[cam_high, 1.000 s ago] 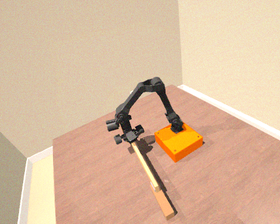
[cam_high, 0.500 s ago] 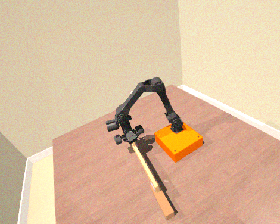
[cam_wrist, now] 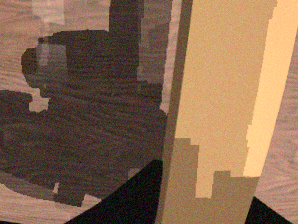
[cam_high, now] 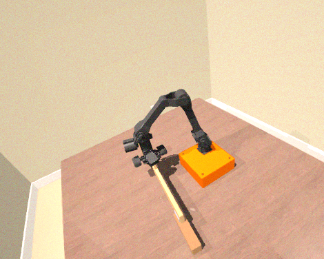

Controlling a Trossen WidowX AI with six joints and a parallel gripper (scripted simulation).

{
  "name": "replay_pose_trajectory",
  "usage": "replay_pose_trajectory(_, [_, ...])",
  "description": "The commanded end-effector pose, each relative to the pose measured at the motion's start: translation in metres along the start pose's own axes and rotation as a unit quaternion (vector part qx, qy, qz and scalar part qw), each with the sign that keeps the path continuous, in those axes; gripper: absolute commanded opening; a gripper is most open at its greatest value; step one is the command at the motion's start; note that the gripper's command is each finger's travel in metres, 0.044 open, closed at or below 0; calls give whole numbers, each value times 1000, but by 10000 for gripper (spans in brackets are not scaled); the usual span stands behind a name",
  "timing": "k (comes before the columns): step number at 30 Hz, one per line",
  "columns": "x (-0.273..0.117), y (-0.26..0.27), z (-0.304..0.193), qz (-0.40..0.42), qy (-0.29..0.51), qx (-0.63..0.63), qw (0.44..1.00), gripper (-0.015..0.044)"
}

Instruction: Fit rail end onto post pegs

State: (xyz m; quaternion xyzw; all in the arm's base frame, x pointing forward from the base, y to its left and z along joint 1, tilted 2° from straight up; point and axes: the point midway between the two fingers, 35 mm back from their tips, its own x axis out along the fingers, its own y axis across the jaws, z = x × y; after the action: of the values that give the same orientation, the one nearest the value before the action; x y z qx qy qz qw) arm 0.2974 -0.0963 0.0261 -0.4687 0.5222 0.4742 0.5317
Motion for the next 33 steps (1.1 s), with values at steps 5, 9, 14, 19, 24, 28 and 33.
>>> replay_pose_trajectory(5, [-1, 0, -2, -3, 0, 1, 1000, 0])
replay_pose_trajectory(9, [0, 0, -3, -3, 0, 1, 1000, 0])
replay_pose_trajectory(14, [0, 0, -5, -3, 0, 1, 1000, 0])
replay_pose_trajectory(19, [0, 0, -6, -3, 0, 1, 1000, 0])
replay_pose_trajectory(24, [0, 0, -8, -3, 0, 1, 1000, 0])
replay_pose_trajectory(28, [0, 0, -9, -3, 0, 1, 1000, 0])
replay_pose_trajectory(33, [0, 0, -11, -3, 0, 1, 1000, 0])
